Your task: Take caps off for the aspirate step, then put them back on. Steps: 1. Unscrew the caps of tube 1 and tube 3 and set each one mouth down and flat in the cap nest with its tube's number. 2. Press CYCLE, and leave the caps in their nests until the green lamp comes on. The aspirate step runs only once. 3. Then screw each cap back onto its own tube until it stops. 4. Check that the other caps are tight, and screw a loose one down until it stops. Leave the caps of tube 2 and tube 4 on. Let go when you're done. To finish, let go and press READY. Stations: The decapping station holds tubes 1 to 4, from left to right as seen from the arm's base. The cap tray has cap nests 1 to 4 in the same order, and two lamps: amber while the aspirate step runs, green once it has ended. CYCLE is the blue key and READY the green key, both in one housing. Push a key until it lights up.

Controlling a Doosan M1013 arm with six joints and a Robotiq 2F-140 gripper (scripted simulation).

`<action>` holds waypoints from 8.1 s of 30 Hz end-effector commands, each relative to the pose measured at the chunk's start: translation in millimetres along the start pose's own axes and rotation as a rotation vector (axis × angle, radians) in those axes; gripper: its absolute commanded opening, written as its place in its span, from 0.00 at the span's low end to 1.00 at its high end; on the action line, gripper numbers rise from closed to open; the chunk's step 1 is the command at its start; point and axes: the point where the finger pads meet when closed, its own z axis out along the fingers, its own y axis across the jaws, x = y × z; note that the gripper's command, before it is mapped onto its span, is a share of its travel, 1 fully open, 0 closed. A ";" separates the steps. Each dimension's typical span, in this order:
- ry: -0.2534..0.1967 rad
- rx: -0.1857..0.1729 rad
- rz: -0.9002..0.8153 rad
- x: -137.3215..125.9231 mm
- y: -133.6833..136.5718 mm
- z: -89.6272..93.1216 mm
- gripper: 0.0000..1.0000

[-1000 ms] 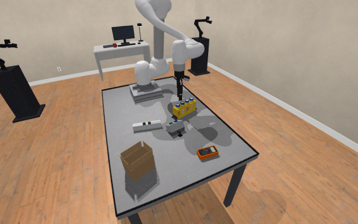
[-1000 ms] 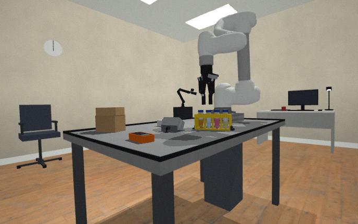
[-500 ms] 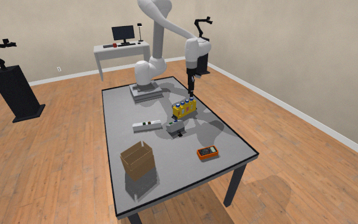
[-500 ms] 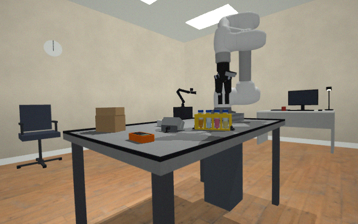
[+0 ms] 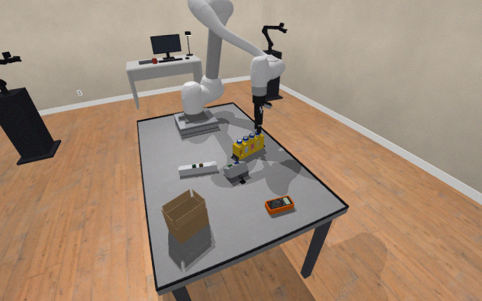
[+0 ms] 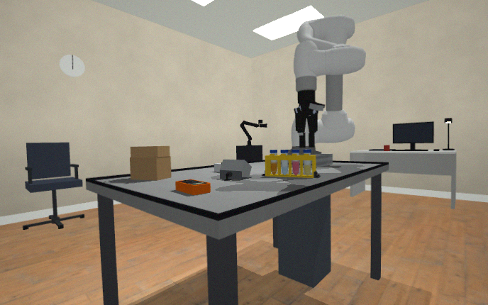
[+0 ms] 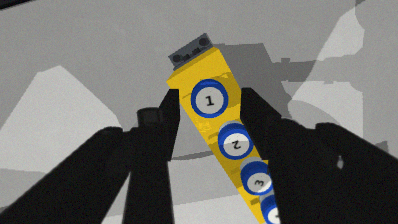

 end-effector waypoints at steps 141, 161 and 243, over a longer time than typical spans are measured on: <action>0.001 -0.001 -0.400 0.7 0.1 18.8 0.30; 0.001 -0.001 -1.047 0.7 0.1 18.7 0.30; 0.001 -0.001 -1.047 0.7 0.2 17.9 0.30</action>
